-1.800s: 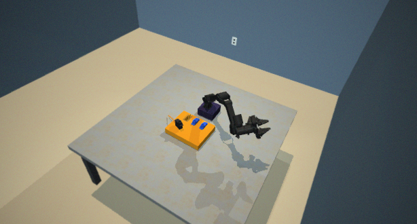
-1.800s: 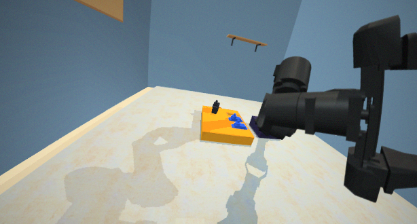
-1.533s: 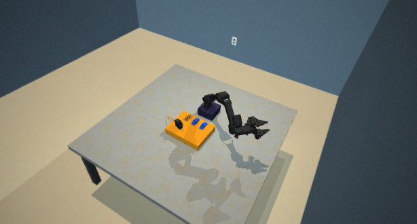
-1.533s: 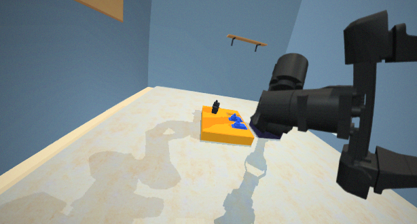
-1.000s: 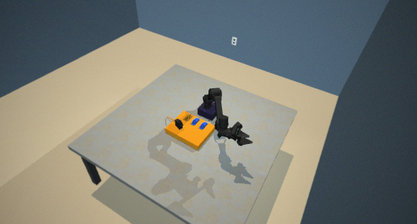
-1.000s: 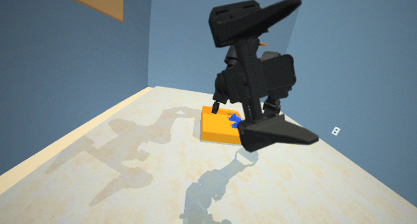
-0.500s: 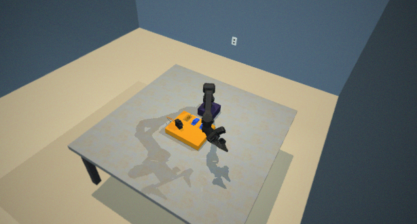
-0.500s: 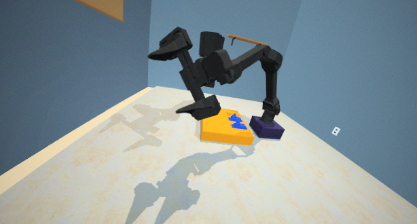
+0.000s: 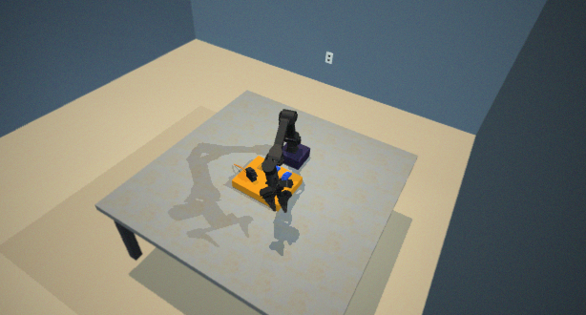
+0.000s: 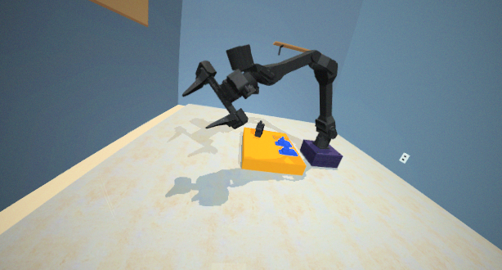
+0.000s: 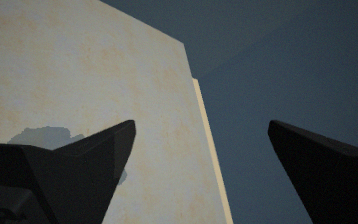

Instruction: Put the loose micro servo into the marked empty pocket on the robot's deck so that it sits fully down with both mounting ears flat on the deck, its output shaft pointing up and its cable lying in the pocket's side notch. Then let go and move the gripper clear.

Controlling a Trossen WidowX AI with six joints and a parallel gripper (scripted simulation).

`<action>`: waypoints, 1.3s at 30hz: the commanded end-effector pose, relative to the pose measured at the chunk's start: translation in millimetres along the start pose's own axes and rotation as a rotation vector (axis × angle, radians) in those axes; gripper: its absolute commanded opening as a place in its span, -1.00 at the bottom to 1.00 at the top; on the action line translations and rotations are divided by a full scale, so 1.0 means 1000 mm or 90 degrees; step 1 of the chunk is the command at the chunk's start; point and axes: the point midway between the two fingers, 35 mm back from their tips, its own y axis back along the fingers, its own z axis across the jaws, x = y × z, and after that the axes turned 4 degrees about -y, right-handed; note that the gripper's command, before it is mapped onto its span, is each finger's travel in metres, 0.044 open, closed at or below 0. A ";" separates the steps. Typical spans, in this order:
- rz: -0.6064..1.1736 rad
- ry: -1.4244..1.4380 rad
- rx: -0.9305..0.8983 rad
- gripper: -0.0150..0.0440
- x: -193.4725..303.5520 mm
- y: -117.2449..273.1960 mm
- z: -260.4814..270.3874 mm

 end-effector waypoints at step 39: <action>0.635 -0.278 -0.394 1.00 0.187 0.313 0.114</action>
